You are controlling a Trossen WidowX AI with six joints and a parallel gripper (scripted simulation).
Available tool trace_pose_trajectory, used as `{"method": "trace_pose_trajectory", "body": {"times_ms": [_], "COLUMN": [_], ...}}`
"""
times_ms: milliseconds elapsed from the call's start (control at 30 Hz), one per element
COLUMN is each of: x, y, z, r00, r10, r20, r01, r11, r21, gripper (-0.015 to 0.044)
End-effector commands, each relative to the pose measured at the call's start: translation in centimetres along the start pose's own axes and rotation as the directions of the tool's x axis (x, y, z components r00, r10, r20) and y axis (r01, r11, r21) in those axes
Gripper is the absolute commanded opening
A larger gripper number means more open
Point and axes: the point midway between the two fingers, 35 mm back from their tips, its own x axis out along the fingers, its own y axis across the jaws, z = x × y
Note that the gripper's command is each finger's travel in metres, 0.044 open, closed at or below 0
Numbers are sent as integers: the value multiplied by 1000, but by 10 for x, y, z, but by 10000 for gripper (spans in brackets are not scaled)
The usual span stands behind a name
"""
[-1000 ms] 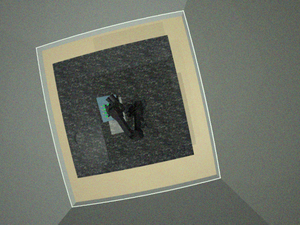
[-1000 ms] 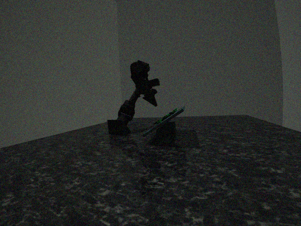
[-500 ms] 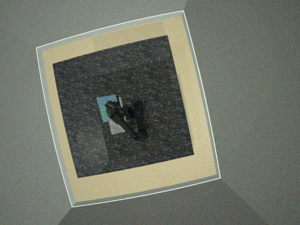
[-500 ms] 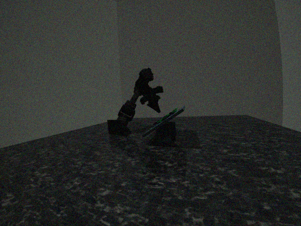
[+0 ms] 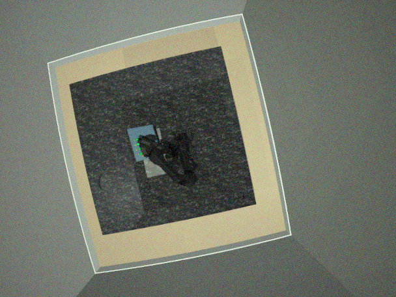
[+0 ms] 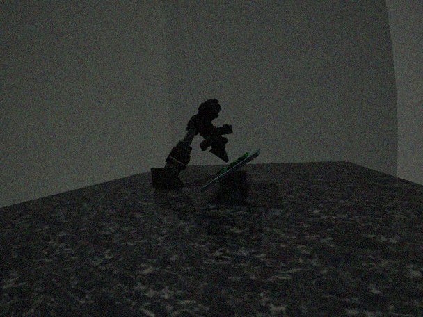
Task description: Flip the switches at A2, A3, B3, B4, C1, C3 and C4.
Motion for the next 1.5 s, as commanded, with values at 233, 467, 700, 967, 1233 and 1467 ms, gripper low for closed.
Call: {"method": "trace_pose_trajectory", "body": {"times_ms": [233,467,700,967,1233,1467], "x": [10,10,10,10,10,11], "y": [1,1,1,1,1,1], "z": [-2,-2,-2,-2,-2,-1], "r00": [1000,1000,1000,1000,1000,1000], "r10": [6,6,6,6,6,6], "r20": [2,2,2,2,2,2], "r01": [-6,-6,-6,-6,-6,-6], "r11": [1000,1000,1000,1000,1000,1000], "r21": [6,6,6,6,6,6], "gripper": [0,0,0,0,0,0]}}
